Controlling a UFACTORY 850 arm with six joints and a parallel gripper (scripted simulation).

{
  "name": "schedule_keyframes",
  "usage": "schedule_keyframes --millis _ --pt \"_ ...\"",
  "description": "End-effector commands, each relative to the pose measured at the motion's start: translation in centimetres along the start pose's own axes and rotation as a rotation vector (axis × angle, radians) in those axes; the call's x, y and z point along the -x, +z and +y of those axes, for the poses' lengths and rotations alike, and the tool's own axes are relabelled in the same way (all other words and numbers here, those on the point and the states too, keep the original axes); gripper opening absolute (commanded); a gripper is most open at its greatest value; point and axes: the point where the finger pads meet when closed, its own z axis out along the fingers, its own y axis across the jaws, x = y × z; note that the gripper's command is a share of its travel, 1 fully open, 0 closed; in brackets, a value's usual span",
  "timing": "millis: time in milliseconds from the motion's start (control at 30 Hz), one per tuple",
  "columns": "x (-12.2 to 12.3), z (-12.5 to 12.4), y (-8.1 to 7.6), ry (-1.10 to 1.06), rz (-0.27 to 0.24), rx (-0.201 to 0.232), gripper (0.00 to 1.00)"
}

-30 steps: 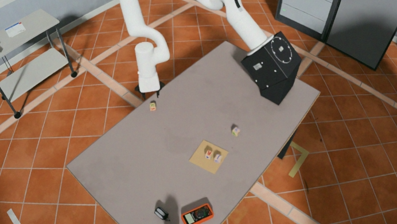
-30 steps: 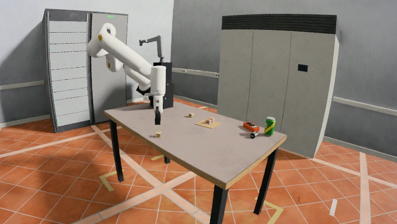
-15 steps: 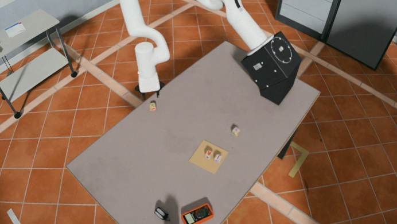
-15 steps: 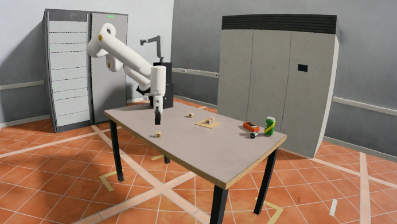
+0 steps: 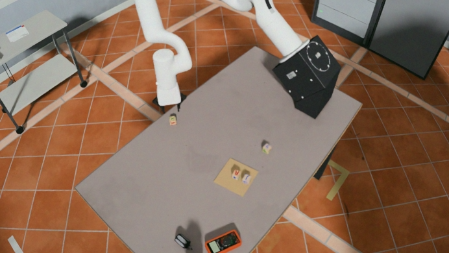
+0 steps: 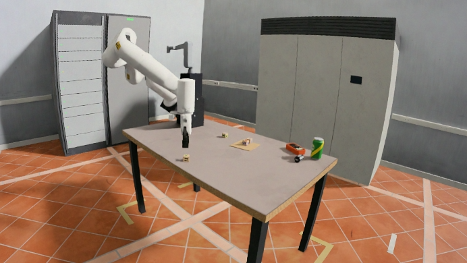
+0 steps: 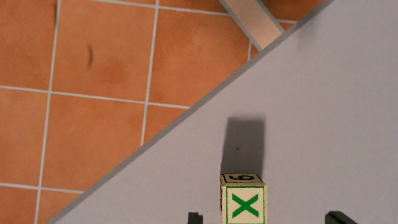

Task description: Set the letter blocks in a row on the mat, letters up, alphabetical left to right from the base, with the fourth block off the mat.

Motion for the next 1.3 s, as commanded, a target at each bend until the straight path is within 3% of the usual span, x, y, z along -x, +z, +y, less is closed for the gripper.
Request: schedule_keyframes --millis 0,700,1267 --pt "0.0 -0.1 0.5 0.0 -0.001 -0.001 0.69" --pt "0.0 -0.1 3.4 0.0 -0.001 -0.001 0.69" --pt "0.0 -0.1 4.4 0.0 -0.001 -0.001 0.69"
